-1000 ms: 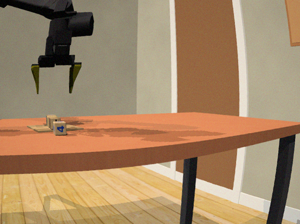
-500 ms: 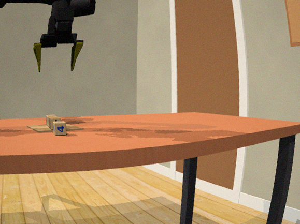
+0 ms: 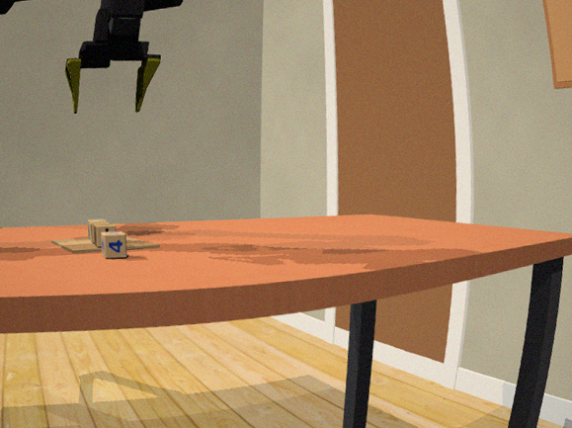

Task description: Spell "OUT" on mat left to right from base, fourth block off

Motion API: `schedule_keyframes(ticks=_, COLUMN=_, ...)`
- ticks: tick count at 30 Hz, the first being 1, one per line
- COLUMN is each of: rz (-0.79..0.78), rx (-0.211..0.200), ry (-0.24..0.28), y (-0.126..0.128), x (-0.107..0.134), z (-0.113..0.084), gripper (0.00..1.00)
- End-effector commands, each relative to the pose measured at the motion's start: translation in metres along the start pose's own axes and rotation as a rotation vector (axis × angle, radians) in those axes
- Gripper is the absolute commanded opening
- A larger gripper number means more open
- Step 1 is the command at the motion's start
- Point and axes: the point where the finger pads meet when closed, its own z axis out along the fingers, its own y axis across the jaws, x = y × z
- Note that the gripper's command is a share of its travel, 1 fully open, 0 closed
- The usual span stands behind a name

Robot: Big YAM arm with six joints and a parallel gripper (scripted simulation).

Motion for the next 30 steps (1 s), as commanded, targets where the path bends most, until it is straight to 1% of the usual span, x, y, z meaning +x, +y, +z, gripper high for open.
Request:
schedule_keyframes(ticks=1, rz=-0.013, rx=-0.034, ry=-0.023, y=0.0070, x=-0.0037, z=-0.0175, gripper=1.00)
schedule_keyframes(ticks=2, rz=-0.018, rx=-0.040, ry=-0.028, y=0.0087, x=-0.0049, z=-0.0176, gripper=1.00)
schedule_keyframes(ticks=30, rz=-0.013, rx=-0.040, ry=-0.028, y=0.0087, x=-0.0049, z=-0.0176, gripper=1.00)
